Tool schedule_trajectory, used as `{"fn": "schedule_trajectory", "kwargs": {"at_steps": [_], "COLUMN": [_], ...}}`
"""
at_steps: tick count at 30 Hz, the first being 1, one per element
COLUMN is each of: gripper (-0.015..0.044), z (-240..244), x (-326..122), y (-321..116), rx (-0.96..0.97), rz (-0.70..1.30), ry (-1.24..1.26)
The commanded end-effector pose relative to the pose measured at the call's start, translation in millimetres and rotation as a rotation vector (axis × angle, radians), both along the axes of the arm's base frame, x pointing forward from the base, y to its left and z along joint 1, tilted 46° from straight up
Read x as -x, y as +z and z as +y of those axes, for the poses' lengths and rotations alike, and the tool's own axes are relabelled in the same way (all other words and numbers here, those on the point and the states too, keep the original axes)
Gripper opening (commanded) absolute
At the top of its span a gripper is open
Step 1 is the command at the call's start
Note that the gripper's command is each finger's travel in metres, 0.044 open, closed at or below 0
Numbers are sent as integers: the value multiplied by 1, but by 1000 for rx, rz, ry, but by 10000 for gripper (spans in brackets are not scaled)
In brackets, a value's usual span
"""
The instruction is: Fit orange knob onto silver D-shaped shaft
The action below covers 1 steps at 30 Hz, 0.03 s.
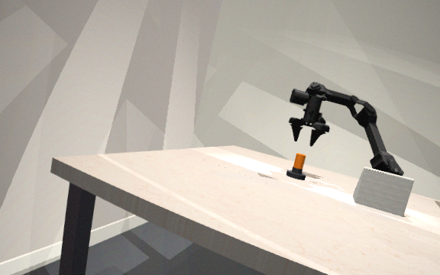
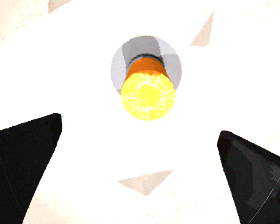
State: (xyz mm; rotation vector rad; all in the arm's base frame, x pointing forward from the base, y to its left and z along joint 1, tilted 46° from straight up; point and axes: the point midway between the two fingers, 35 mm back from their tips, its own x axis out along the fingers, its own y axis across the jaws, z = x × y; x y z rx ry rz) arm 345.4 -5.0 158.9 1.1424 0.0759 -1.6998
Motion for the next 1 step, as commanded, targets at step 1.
{"fn": "schedule_trajectory", "kwargs": {"at_steps": [1], "gripper": [440], "z": [1], "x": [0], "y": [0], "rx": [-3], "rz": [3], "ry": [-10]}}
